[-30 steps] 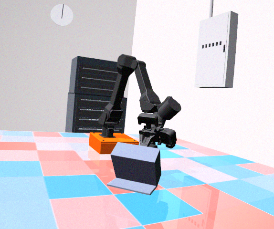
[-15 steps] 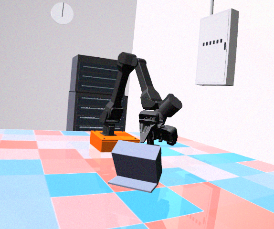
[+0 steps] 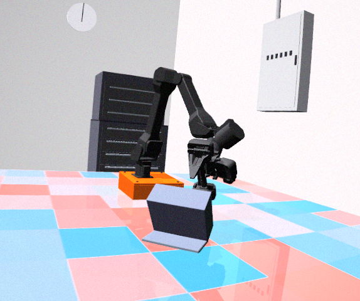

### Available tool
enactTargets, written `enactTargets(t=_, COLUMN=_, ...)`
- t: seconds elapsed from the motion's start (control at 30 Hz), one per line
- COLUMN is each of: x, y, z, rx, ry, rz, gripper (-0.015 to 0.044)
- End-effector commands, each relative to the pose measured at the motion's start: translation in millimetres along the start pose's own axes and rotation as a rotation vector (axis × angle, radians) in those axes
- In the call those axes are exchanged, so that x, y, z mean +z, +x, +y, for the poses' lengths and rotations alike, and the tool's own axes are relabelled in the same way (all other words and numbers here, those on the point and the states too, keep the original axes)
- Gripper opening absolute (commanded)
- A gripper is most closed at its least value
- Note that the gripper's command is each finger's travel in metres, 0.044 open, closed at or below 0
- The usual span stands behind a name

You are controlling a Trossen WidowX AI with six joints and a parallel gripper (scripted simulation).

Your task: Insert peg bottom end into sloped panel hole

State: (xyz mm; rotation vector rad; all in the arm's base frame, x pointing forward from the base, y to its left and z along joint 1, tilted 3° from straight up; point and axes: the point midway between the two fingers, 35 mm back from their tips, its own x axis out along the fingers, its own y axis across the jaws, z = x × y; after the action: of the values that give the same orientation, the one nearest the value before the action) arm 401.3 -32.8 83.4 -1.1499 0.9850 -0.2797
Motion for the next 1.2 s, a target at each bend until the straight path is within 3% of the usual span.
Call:
enactTargets(t=0.0, x=1, y=-9, z=0, rx=-0.002, ry=0.004, rz=0.001, gripper=0.044)
enactTargets(t=1.17, x=1, y=-69, z=6, rx=-0.001, ry=-0.002, rz=-0.004, gripper=0.044)
